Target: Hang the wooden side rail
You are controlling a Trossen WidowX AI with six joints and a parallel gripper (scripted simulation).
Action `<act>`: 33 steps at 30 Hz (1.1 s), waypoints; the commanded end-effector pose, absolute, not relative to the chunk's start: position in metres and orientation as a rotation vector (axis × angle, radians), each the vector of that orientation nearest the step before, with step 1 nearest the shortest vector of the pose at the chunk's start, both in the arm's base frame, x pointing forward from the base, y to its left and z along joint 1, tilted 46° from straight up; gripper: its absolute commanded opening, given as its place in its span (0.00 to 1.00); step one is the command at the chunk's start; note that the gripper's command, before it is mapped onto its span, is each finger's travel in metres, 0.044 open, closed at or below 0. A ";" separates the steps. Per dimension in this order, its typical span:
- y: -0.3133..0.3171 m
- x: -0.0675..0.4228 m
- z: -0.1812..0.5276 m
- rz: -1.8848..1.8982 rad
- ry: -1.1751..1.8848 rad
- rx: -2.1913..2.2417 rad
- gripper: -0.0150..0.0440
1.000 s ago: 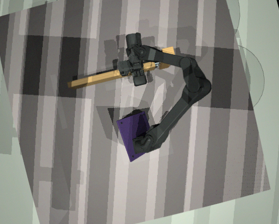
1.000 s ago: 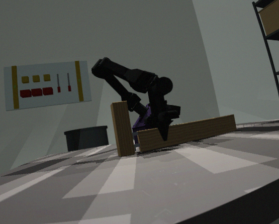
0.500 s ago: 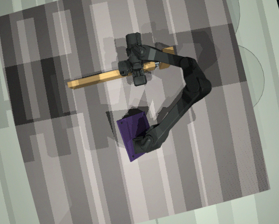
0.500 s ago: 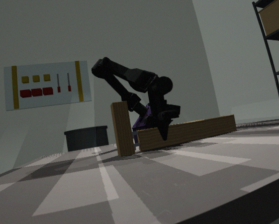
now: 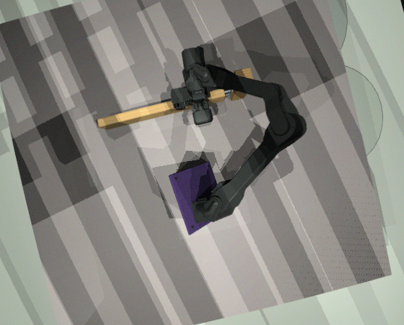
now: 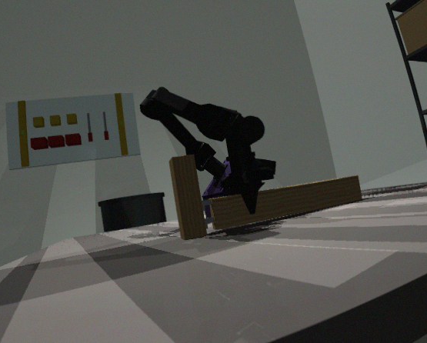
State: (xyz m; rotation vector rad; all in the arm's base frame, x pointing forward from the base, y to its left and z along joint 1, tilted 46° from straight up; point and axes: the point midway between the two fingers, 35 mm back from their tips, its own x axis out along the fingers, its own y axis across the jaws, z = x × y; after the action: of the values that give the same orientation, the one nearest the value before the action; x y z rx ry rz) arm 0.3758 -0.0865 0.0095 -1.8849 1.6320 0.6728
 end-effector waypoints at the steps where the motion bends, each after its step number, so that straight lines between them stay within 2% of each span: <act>1: -0.081 0.378 0.013 0.666 1.616 -1.891 0.25; 33: -0.078 0.377 0.016 0.666 1.616 -1.891 0.25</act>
State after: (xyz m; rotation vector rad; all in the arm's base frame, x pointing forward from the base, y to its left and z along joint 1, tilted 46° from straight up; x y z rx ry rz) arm 0.3750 -0.0825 0.0133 -1.8847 1.6317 0.6730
